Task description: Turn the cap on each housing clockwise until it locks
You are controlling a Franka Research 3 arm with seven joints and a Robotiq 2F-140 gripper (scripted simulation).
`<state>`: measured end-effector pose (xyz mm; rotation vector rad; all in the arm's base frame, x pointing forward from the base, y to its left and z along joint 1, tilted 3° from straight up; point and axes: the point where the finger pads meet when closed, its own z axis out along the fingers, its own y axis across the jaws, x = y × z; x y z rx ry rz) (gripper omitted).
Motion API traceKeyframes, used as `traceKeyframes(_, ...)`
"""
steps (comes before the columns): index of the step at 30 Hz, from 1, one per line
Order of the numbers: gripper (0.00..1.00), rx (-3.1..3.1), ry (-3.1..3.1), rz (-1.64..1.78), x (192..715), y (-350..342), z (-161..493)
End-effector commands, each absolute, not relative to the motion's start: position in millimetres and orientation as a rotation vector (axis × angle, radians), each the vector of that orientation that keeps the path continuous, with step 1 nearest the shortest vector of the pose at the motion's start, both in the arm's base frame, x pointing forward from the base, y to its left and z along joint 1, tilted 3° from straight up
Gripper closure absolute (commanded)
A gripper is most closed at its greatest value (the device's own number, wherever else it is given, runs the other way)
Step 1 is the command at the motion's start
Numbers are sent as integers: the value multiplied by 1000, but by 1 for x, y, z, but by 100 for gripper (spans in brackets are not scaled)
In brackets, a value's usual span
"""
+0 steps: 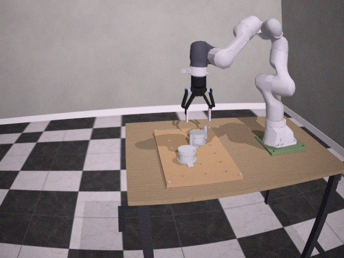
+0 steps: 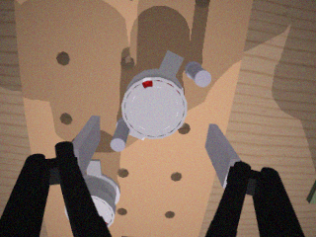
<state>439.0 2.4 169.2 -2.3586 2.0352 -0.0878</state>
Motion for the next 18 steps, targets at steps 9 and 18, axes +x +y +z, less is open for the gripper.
traceKeyframes(9,22,-2408,1983,-85,438,1,169)
traceKeyframes(18,22,-2408,1983,-85,439,1,164)
